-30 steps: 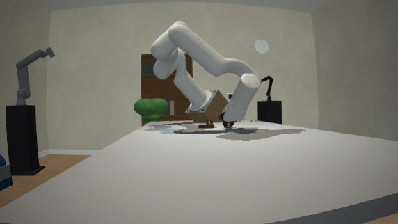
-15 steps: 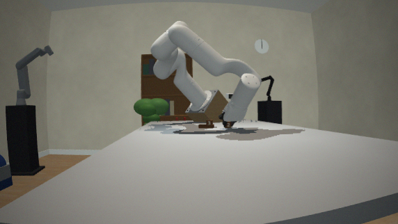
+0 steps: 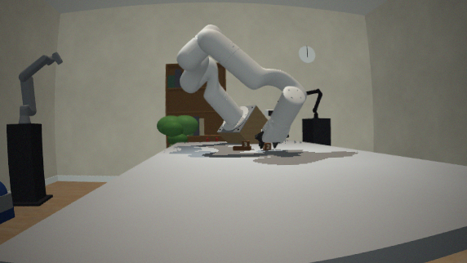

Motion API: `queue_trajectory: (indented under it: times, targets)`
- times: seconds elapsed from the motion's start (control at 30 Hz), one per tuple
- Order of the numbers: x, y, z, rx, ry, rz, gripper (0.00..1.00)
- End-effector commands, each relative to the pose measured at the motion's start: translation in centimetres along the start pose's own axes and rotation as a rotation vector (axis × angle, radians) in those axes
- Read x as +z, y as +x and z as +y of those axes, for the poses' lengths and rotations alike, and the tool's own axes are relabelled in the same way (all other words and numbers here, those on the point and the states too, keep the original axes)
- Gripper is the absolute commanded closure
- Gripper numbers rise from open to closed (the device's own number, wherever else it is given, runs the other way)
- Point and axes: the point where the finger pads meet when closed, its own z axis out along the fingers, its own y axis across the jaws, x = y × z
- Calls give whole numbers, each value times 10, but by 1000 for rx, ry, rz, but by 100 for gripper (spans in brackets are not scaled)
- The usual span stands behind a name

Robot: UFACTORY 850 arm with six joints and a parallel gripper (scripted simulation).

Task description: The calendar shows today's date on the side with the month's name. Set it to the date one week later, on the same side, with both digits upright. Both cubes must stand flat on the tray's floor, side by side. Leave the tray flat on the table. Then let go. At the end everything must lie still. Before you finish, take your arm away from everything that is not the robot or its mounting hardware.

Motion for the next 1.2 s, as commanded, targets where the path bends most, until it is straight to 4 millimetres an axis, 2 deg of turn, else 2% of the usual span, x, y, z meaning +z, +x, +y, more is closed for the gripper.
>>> queue_trajectory:
  times: [0.0, 0.67, 0.97, 1.17]
  targets:
    - [-1, 0, 0, 0, 0, -1, 31]
    - [-2, 2, 0, 0, 0, -1, 31]
    - [-10, 14, 0, 0, 0, -1, 31]
    - [-22, 31, 0, 0, 0, -1, 31]
